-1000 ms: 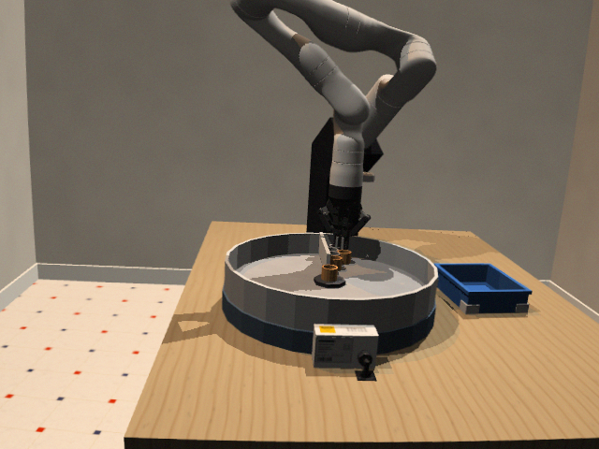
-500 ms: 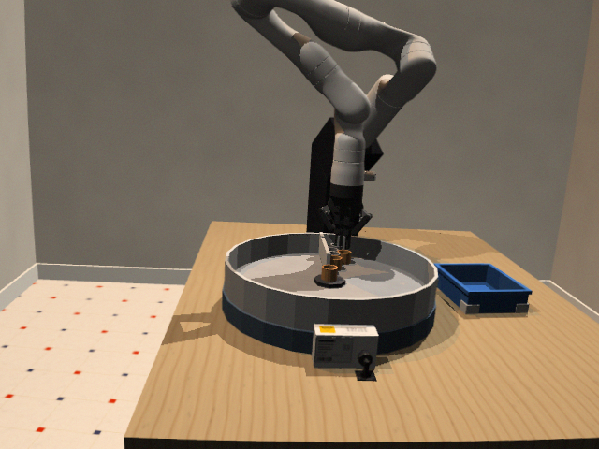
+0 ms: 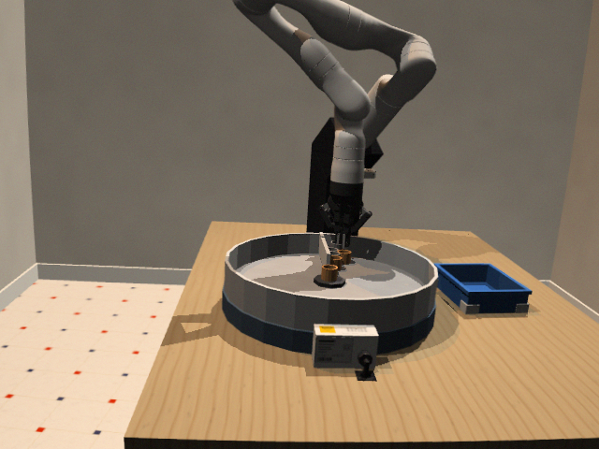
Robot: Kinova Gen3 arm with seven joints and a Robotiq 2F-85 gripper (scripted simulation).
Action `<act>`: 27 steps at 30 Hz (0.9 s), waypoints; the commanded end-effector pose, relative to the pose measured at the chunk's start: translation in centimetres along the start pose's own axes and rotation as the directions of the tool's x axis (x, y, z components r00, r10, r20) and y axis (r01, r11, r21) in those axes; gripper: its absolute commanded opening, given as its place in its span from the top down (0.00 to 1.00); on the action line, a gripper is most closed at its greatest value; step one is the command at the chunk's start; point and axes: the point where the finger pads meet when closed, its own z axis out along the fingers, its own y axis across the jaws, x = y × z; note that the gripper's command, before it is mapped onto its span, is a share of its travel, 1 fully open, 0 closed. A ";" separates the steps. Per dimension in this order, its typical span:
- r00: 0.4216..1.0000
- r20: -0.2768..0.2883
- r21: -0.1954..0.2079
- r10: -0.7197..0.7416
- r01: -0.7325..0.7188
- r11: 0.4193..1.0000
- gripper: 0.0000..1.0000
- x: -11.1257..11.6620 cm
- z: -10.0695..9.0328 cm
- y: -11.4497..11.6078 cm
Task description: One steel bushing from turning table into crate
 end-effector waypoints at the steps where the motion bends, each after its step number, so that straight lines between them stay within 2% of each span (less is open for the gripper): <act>1: 1.000 0.002 0.002 -0.001 0.001 1.000 1.00 -0.1 -0.4 -0.1; 27: 1.000 0.001 0.001 -0.001 0.001 1.000 1.00 0.0 -1.4 0.0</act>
